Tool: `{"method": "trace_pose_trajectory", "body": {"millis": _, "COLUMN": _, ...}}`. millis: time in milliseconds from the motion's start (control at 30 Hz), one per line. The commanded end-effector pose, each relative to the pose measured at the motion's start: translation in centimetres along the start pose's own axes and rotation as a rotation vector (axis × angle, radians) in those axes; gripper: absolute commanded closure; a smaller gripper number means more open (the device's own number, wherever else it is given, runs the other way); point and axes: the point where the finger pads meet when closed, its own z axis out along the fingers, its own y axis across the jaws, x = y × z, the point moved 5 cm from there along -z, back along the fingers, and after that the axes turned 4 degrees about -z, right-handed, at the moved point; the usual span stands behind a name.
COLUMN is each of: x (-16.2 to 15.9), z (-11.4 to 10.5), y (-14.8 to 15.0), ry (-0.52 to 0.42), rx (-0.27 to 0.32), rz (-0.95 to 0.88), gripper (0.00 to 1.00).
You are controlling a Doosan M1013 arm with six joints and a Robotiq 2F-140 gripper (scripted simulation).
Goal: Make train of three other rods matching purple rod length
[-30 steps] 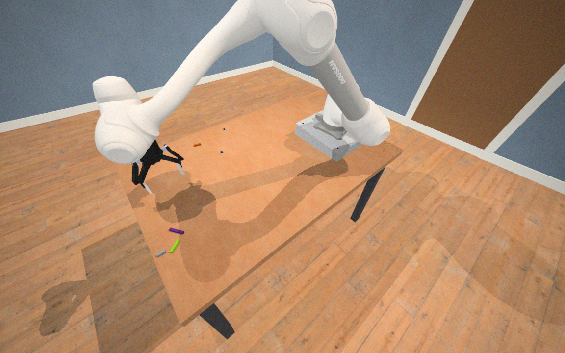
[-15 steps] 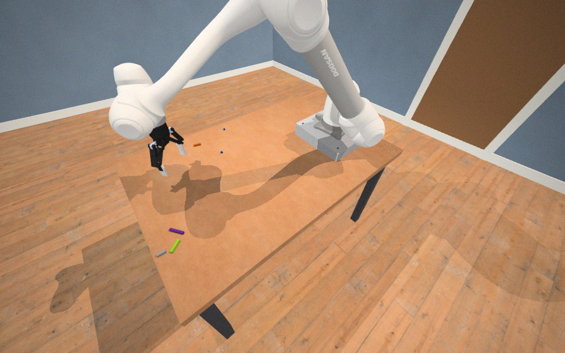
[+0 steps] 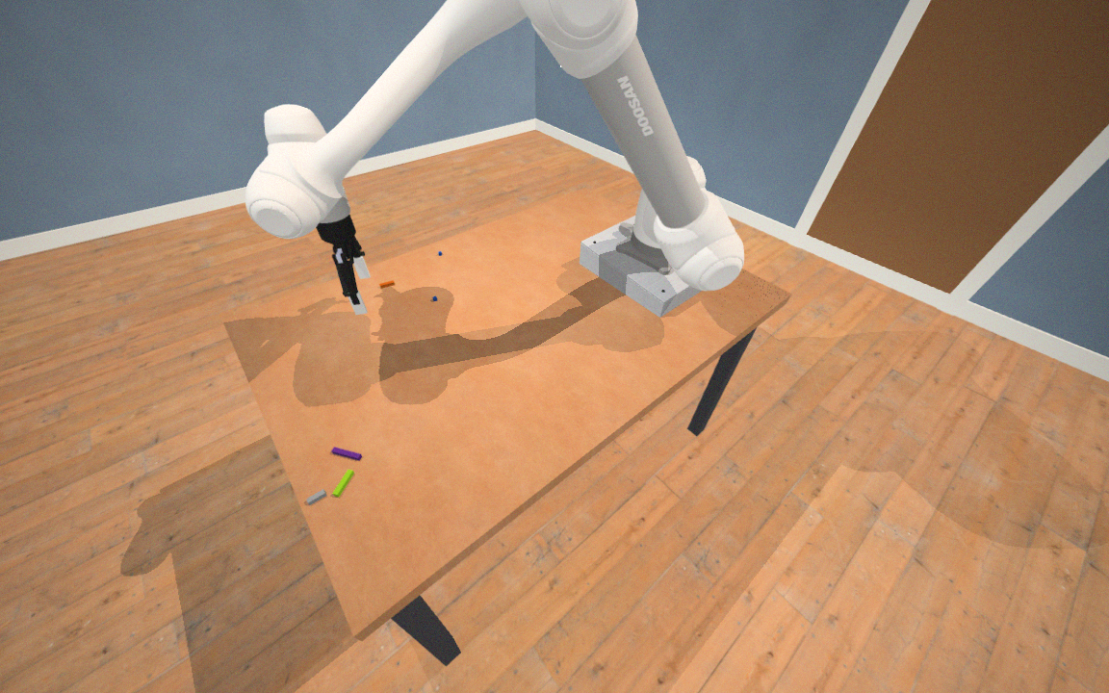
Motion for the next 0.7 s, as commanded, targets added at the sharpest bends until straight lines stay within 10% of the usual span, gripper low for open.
{"method": "trace_pose_trajectory", "body": {"millis": 0, "x": -1.8, "z": 0.1, "y": 3.1, "ry": 0.007, "rx": 0.015, "rz": -0.167, "gripper": 0.00}}
{"method": "trace_pose_trajectory", "body": {"millis": 667, "x": -5.3, "z": 0.3, "y": 8.2, "ry": 0.009, "rx": 0.015, "rz": -0.447, "gripper": 0.00}}
